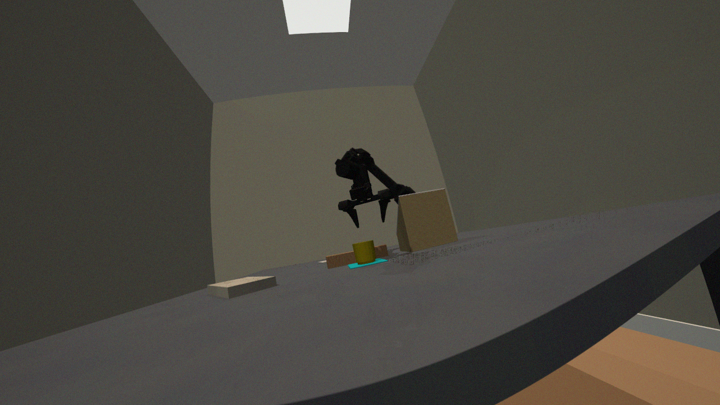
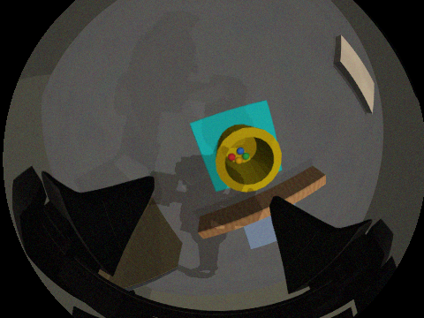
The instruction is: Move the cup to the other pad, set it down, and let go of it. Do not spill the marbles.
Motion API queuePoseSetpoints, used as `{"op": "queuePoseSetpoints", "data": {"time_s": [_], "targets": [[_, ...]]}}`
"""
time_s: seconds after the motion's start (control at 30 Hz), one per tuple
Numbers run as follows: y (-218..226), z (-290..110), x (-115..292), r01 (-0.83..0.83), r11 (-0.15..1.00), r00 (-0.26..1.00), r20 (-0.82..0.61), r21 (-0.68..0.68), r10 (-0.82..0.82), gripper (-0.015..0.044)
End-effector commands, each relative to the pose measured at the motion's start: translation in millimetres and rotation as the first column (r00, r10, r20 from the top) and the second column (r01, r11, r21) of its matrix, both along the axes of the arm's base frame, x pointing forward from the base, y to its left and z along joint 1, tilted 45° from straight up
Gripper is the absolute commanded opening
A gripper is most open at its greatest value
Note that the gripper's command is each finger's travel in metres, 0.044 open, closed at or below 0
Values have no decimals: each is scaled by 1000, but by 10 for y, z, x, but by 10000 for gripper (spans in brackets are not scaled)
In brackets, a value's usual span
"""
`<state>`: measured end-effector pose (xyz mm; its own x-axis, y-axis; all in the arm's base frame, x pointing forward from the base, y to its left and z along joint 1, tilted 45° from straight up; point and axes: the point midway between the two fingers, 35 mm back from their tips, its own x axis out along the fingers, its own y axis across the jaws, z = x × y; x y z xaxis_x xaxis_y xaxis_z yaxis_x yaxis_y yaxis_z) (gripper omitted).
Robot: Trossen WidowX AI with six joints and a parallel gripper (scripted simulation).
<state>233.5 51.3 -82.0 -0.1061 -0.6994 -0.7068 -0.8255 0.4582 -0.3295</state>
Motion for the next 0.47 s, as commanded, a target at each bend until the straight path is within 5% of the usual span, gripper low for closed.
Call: {"op": "queuePoseSetpoints", "data": {"time_s": [0.0,0.43], "targets": [[186,194,29,6,1000,1000,21,16,-6,440],[172,197,4,0,1000,1000,11,7,0,440]]}}
